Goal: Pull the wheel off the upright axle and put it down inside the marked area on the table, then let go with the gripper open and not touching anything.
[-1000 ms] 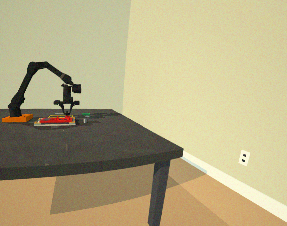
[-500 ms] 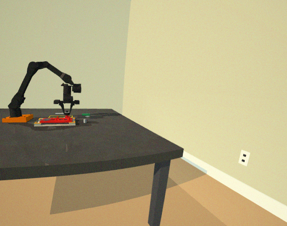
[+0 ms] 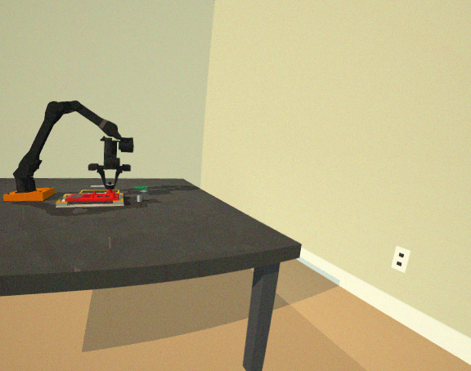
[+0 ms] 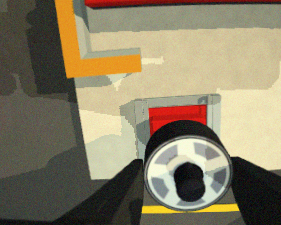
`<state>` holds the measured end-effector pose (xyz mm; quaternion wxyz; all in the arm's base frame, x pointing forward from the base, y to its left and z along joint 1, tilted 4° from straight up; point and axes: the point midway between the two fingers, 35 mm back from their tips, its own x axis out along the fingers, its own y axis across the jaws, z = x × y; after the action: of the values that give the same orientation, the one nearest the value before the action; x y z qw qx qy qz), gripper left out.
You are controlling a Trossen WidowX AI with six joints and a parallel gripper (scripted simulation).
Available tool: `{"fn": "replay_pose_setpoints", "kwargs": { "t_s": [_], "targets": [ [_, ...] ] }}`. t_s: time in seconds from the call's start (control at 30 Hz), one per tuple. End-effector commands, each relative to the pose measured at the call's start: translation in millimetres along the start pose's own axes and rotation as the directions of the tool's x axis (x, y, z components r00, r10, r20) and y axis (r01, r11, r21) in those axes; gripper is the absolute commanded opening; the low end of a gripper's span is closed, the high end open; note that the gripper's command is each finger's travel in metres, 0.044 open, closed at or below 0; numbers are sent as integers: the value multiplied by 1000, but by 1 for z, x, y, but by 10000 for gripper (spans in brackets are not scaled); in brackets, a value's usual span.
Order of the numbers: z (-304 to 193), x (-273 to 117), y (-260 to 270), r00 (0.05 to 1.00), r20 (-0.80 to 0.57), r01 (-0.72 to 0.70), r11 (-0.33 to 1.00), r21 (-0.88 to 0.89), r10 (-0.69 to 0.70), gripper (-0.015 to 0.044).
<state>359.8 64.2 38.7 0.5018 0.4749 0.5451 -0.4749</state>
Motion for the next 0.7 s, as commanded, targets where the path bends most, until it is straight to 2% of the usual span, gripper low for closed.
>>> {"fn": "replay_pose_setpoints", "kwargs": {
  "t_s": [0.0, 0.67],
  "targets": [
    [0, -5, 0, 1000, 0, -2, 1000, 0, 2, 0],
    [0, -11, 0, 1000, 0, -3, 1000, 1, 3, 0]
  ]
}}
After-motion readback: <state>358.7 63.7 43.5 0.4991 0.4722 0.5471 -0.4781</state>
